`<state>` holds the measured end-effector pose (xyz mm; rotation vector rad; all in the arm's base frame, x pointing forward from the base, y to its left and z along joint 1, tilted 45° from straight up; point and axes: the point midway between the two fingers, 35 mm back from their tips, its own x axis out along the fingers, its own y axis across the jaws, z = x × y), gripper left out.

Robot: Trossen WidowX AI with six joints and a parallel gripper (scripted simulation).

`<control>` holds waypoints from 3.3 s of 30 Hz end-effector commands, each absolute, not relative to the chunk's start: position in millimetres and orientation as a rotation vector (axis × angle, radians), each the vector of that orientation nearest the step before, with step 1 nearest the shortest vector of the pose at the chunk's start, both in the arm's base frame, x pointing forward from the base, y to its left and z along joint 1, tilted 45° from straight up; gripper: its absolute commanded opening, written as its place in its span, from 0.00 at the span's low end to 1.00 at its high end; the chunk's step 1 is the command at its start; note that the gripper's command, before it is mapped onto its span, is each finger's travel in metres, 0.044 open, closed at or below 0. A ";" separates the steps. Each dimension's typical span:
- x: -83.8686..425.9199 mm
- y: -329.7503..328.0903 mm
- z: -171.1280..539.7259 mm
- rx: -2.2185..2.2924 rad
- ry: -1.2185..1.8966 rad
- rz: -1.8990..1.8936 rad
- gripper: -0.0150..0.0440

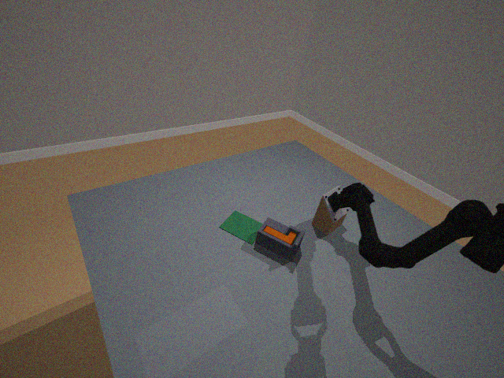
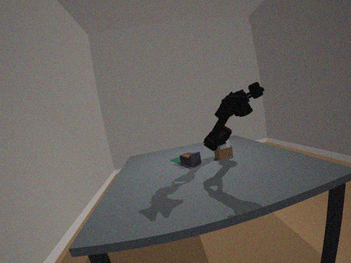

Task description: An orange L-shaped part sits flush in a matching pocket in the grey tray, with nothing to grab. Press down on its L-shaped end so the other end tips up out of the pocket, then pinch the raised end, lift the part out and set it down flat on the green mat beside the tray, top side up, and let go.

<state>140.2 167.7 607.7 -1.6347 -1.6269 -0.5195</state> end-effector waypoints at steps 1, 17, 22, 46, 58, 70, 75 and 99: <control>135.0 166.0 610.1 -1.627 -1.634 -0.543 0.89; -89.1 -52.6 639.7 -0.824 -1.460 -1.569 0.56; -106.3 -157.6 604.4 -0.515 -1.167 -1.718 0.56; 118.8 -375.9 301.4 0.099 0.339 -1.156 0.56; 247.5 -224.6 103.0 0.223 1.039 -0.122 0.56; 235.1 -46.3 50.8 0.398 1.313 0.765 0.56; 239.1 -29.8 32.1 0.397 1.314 0.762 0.56; 241.8 21.0 -16.9 0.400 1.311 0.767 0.56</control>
